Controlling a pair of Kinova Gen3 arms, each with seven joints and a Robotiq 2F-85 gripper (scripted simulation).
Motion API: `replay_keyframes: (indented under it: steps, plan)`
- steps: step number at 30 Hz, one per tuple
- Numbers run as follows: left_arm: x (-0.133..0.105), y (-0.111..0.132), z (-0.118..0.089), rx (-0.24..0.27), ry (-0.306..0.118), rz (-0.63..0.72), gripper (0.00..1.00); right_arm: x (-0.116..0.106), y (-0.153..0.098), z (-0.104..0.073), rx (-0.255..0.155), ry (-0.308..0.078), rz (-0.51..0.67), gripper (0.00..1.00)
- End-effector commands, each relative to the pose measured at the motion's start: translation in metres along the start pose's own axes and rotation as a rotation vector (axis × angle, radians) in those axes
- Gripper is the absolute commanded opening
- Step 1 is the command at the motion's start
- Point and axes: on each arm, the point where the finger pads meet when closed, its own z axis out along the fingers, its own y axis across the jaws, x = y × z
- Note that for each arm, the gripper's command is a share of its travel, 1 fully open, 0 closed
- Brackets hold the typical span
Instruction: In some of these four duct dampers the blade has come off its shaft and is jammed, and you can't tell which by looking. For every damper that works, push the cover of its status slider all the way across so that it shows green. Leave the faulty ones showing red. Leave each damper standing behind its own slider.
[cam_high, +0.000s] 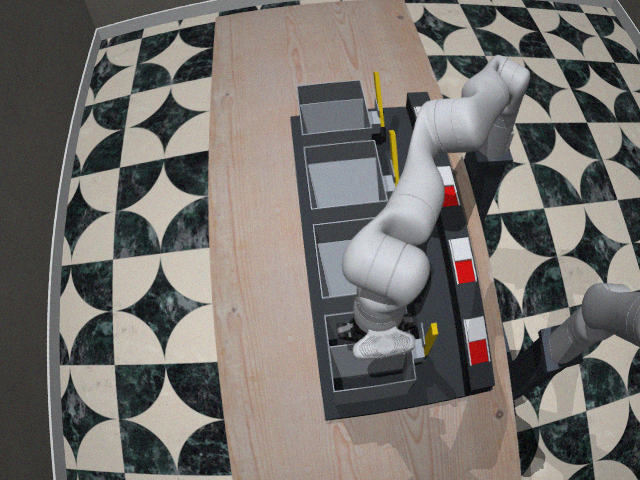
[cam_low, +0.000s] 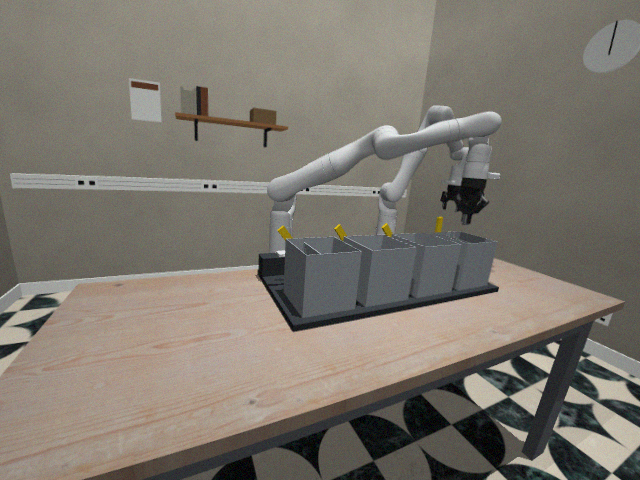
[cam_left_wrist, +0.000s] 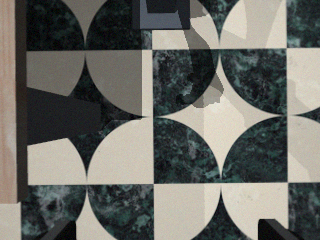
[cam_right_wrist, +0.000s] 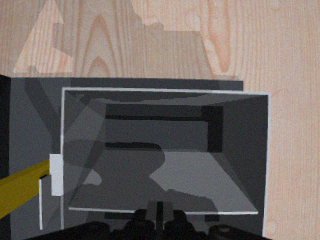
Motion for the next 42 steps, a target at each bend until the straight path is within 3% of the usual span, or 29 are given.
replay_keyframes:
  steps: [1,9,15,22,24,28,39,42]
  plan:
    - [0.0,0.0,-0.001,0.0,-0.002,0.0,1.0,0.0,0.0,-0.002,-0.001,0.002,-0.001,0.099]
    - [0.0,0.0,-0.001,0.0,-0.002,0.0,1.0,-0.004,0.003,-0.003,-0.001,0.003,-0.002,0.099]
    - [0.0,0.0,-0.001,0.0,-0.002,0.0,1.0,-0.023,0.014,-0.006,0.0,0.005,-0.006,0.099]
    - [0.0,0.0,-0.001,0.0,-0.002,0.0,1.0,-0.069,0.031,-0.013,0.001,0.011,-0.012,0.099]
    - [0.0,0.0,-0.001,0.0,-0.002,0.0,1.0,-0.069,0.031,-0.013,0.001,0.011,-0.012,0.099]
    - [0.0,0.0,-0.001,0.0,-0.002,0.0,1.0,-0.106,0.037,-0.015,0.001,0.013,-0.015,0.099]
    - [0.0,0.0,-0.001,0.0,-0.002,0.0,1.0,-0.181,0.033,-0.014,0.0,0.012,-0.015,0.099]
    - [0.0,0.0,-0.001,0.0,-0.002,0.0,1.0,-0.191,0.031,-0.013,0.0,0.012,-0.015,0.099]
